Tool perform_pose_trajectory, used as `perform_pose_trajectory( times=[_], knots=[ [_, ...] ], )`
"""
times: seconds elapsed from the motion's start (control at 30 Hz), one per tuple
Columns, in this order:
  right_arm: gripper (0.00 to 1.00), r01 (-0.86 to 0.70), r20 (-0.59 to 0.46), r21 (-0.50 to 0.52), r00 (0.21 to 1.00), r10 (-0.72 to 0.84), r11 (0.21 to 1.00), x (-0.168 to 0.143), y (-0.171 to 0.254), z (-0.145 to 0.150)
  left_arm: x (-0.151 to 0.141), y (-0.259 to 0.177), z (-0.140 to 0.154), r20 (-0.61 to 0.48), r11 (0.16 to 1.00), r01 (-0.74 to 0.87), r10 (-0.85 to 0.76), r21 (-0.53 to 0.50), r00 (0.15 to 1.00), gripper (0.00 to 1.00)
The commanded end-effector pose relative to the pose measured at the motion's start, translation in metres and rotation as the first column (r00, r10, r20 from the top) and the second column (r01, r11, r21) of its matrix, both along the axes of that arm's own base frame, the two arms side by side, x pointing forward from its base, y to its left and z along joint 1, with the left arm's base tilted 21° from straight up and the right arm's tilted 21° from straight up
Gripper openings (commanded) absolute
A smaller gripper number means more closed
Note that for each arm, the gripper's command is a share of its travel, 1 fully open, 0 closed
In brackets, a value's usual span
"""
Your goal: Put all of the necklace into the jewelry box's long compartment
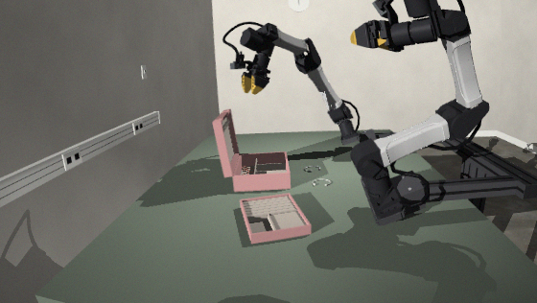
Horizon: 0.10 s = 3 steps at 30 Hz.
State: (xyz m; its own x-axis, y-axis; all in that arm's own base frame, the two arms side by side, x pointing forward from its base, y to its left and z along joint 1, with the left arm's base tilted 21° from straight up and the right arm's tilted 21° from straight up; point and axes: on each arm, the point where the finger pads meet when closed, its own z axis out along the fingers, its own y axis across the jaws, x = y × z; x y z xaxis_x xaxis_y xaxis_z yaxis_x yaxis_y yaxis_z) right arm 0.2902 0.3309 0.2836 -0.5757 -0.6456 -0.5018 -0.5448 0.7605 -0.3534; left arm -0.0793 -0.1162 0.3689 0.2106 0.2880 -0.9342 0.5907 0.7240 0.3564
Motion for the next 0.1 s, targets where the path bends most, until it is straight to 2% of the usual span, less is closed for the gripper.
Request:
perform_pose_trajectory(
  times=[0.0, 0.07],
  knots=[
    [0.65, 0.007, 0.007, 0.036, 1.0, -0.007, 0.999, -0.0009, -0.0012, 0.0116, -0.0002, -0.0006, 0.0028, 0.009, 1.0, 0.003, -0.003, 0.0, 1.0, 1.0],
    [0.65, 0.007, 0.007, 0.036, 1.0, -0.007, 0.999, -0.0009, -0.0012, 0.0116, -0.0002, -0.0006, 0.0028, 0.009, 1.0, 0.003, -0.003, 0.0, 1.0, 1.0]
  ],
)
